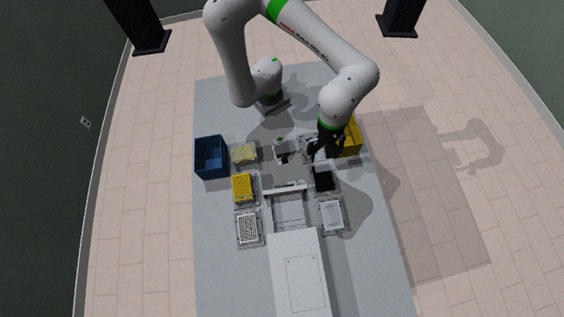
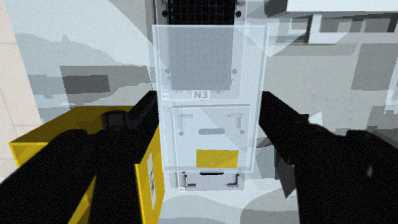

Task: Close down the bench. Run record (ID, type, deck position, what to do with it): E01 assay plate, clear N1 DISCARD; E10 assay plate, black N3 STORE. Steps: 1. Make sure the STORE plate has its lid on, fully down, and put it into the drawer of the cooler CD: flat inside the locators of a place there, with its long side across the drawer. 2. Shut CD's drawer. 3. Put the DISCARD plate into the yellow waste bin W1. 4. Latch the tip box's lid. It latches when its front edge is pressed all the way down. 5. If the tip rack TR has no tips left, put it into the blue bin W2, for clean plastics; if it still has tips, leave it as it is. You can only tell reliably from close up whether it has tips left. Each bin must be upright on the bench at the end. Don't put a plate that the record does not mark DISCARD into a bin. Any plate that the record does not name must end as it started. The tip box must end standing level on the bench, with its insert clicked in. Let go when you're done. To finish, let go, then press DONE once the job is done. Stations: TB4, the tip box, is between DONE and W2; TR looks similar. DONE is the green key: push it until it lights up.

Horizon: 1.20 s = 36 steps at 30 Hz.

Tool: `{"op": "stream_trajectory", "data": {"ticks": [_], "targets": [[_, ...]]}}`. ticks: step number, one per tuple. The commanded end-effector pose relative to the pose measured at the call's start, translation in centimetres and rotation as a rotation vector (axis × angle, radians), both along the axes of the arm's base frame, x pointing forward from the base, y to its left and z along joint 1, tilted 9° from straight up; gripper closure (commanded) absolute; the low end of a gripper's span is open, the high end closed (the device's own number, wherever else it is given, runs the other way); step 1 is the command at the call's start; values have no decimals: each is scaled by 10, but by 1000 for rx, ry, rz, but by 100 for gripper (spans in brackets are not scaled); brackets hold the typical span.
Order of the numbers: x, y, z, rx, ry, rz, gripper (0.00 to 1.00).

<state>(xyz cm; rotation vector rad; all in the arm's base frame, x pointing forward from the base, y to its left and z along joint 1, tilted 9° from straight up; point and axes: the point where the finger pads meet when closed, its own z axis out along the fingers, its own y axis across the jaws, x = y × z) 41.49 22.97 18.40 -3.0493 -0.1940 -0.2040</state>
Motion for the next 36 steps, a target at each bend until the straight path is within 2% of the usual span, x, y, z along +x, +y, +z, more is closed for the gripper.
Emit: {"op": "stream_trajectory", "data": {"ticks": [1, 18, 30, 36], "targets": [[9, 2, 2, 1, -1, 0, 90], [49, 12, 8, 1, -1, 0, 90], [49, 12, 8, 1, -1, 0, 90], [49, 12, 0, 1, -1, 0, 90]]}}
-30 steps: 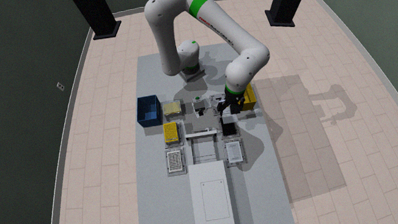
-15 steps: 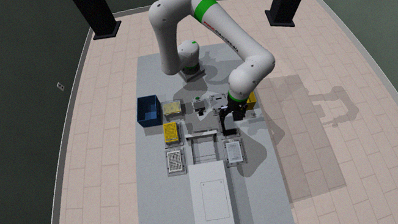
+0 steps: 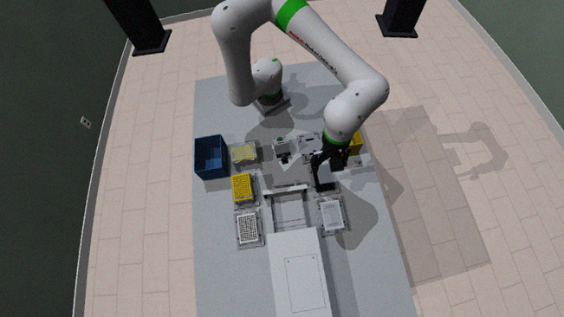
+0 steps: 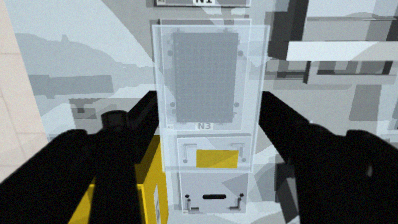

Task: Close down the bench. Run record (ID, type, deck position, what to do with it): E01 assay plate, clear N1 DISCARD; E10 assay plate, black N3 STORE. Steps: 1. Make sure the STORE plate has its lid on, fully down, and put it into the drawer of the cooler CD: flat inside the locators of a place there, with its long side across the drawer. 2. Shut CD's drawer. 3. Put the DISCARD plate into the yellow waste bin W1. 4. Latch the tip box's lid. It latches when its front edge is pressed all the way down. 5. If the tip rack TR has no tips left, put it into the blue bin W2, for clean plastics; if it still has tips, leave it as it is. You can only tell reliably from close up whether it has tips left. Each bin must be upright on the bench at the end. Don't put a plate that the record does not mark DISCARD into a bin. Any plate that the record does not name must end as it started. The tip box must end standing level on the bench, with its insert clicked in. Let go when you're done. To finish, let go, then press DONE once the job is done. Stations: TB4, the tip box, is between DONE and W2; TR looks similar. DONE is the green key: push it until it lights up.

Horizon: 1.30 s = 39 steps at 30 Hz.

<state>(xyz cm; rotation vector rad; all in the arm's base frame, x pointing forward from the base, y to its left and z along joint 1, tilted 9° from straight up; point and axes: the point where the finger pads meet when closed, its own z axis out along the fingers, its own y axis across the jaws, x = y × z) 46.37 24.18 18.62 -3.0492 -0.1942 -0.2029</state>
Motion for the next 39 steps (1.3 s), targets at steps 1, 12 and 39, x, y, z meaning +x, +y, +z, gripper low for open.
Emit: {"op": "stream_trajectory", "data": {"ticks": [1, 12, 39], "targets": [[1, 0, -2, 1, -2, 0, 90], [2, 1, -15, 1, -2, 0, 90], [6, 4, -45, 1, -2, 0, 90]]}}
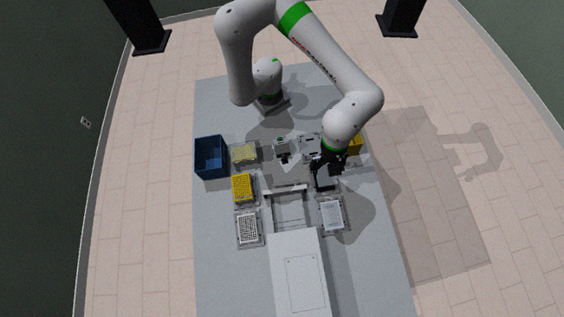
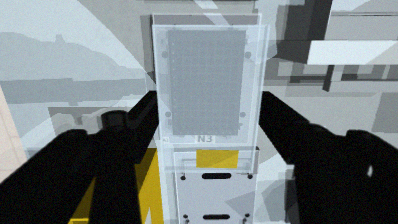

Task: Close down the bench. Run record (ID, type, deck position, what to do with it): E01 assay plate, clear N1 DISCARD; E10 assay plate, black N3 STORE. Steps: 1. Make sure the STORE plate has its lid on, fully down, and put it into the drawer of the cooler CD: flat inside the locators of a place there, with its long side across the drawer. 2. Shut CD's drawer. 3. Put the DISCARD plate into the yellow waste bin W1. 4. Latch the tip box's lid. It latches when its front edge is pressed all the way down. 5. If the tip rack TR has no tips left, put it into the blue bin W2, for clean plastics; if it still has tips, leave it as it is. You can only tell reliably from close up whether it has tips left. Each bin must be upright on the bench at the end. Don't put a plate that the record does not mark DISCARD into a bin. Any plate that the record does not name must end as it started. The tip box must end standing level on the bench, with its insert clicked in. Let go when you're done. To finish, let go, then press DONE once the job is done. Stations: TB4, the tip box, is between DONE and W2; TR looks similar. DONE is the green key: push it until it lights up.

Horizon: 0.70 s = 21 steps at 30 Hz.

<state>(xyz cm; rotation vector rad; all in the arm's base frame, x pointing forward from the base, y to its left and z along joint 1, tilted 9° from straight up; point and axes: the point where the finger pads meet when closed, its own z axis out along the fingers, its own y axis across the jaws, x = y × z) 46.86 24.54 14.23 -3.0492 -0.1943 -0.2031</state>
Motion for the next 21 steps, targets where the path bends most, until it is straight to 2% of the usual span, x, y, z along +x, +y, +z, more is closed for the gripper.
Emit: {"op": "stream_trajectory", "data": {"ticks": [1, 21], "targets": [[1, 0, -3, 1, -2, 0, 90], [4, 3, -27, 1, -2, 0, 90]]}}
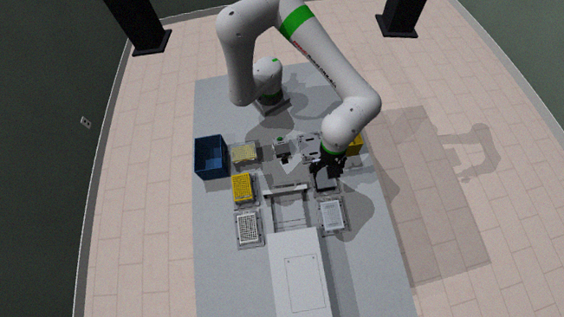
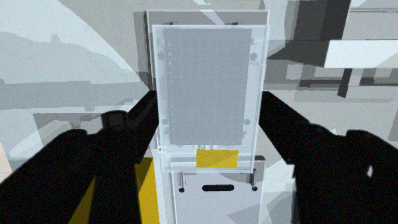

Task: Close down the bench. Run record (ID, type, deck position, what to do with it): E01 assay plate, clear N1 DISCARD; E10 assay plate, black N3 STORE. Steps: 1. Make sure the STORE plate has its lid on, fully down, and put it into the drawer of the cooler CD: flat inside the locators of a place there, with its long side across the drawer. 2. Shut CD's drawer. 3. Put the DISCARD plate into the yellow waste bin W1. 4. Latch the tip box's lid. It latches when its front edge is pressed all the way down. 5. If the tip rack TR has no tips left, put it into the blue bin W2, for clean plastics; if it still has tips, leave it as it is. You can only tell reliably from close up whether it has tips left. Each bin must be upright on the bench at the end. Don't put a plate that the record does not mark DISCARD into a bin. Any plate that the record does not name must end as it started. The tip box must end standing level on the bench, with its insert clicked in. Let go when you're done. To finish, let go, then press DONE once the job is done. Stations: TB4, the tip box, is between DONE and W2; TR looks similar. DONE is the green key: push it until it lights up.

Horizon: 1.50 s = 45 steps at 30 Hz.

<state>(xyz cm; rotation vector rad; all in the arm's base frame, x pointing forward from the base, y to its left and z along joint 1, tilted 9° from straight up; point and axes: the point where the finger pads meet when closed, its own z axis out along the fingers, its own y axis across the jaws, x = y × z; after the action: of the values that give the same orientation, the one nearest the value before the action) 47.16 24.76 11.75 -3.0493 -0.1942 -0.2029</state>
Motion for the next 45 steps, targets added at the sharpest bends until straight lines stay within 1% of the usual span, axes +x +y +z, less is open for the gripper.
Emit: {"op": "stream_trajectory", "data": {"ticks": [1, 22, 45], "targets": [[1, 1, -3, 1, -2, 0, 90], [4, 3, -28, 1, -2, 0, 90], [4, 3, -28, 1, -2, 0, 90]]}}
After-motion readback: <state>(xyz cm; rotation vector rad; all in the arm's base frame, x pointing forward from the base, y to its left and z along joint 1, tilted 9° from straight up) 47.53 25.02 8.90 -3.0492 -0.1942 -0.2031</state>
